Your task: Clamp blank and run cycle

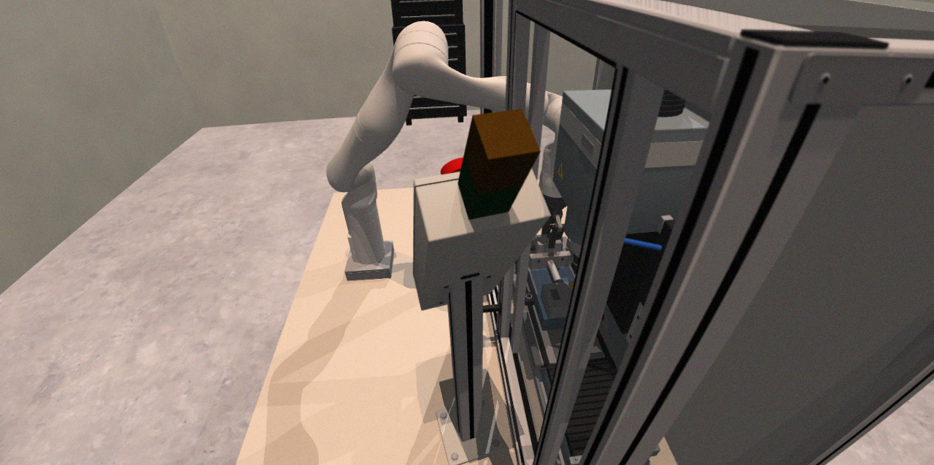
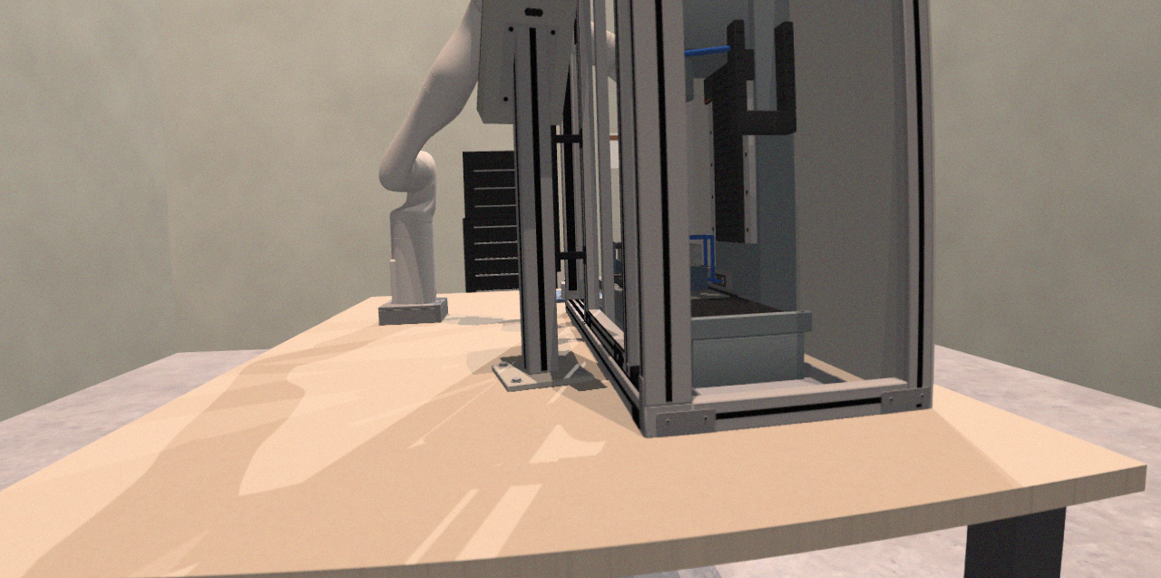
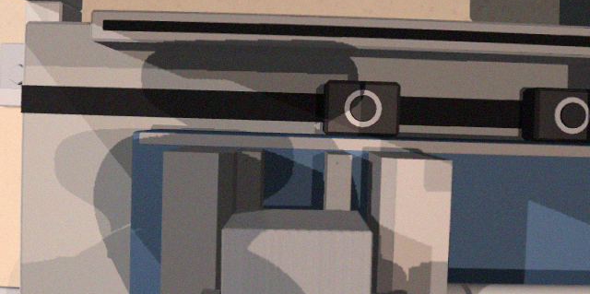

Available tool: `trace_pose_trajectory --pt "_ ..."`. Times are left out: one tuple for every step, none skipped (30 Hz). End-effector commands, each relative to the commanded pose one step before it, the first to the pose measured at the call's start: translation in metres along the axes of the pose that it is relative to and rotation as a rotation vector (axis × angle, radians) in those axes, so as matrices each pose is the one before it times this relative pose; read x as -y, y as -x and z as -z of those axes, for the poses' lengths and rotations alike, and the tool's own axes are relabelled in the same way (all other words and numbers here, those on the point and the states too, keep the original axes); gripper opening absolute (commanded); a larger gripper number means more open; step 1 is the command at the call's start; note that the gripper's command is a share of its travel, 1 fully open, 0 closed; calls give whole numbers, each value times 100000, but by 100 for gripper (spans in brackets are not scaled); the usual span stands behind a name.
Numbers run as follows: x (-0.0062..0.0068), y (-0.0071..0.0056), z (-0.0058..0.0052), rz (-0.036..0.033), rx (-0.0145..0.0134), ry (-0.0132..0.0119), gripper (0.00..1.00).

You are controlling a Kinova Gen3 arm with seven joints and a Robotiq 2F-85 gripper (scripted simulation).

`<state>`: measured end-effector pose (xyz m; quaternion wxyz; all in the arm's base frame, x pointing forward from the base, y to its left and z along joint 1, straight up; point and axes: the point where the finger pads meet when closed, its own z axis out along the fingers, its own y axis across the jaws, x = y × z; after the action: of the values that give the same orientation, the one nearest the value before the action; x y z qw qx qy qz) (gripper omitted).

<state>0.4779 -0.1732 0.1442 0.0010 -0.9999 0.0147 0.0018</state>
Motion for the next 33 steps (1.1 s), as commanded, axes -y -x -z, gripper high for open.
trace_pose_trajectory --pt "20 50 79 -360 -330 5 10" --pt "14 43 -2 -179 -85 -39 10" --pt "14 43 -2 -179 -85 -39 10" --pt "14 43 -2 -179 -85 -39 10" --pt "0 0 0 0 0 0 10" --pt "0 0 0 0 0 0 10" --pt "0 0 0 0 0 0 10" --pt "0 0 0 0 0 0 10" --pt "0 0 0 0 0 0 10" --pt "0 0 0 0 0 0 10" --pt "0 0 0 0 0 0 10" --pt "0 0 0 0 0 0 10" --pt "0 0 0 0 0 0 10" --pt "0 0 0 0 0 0 10" --pt "0 0 0 0 0 0 10" --pt "0 0 0 0 0 0 10" --pt "-61 -36 12 1051 388 327 100" --pt "0 0 0 0 0 0 100" --pt "0 0 0 0 0 0 100" --pt "0 0 0 0 0 0 100" --pt "0 0 0 0 0 0 100" --pt "0 0 0 0 0 0 100" --pt "0 0 0 0 0 0 100" --pt "0 0 0 0 0 0 100" --pt "0 0 0 0 0 0 100" --pt "0 0 0 0 0 0 100" --pt "0 0 0 0 0 0 100" --pt "0 0 0 0 0 0 100" --pt "0 0 0 0 0 0 100" --pt "0 0 0 0 0 0 100" --pt "0 0 0 0 0 0 100" --pt "0 0 0 0 0 0 100" --pt "0 0 0 0 0 0 100"
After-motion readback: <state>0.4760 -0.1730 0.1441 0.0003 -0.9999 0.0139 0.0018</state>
